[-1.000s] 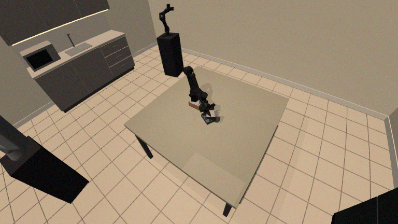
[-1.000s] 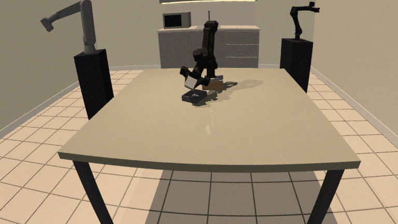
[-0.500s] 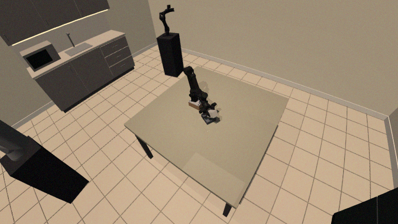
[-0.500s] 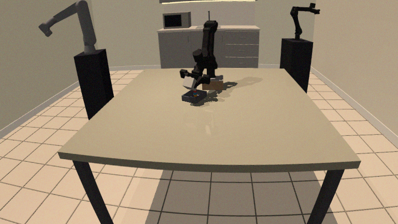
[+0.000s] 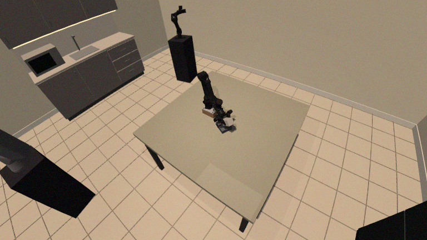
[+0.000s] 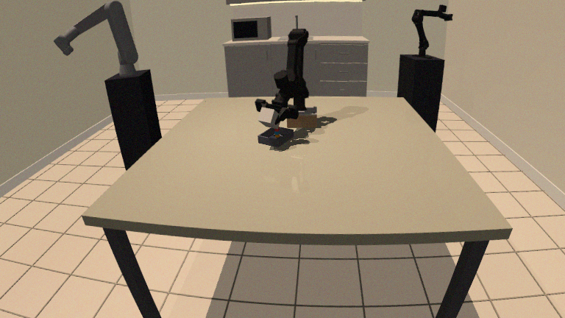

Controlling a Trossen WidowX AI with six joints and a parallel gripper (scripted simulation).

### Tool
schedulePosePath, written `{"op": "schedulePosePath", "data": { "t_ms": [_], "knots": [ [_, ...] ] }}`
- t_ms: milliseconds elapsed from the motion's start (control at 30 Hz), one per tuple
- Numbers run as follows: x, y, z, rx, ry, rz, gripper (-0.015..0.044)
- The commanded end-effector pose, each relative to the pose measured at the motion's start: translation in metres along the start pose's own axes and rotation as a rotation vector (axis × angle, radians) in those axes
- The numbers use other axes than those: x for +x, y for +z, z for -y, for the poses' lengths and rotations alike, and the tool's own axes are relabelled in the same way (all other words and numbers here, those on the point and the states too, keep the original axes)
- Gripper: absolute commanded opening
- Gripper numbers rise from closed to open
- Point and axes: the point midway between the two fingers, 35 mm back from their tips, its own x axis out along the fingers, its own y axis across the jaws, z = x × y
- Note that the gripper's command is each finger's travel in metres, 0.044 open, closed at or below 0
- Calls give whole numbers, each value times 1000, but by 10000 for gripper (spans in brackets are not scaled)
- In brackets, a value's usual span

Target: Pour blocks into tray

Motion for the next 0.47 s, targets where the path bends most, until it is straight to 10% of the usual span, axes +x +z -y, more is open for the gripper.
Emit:
{"op": "schedulePosePath", "data": {
  "t_ms": [0,433],
  "knots": [
    [-1,4,0,4,7,-16,0],
    [-5,3,0,4,15,-92,0]
  ]
}}
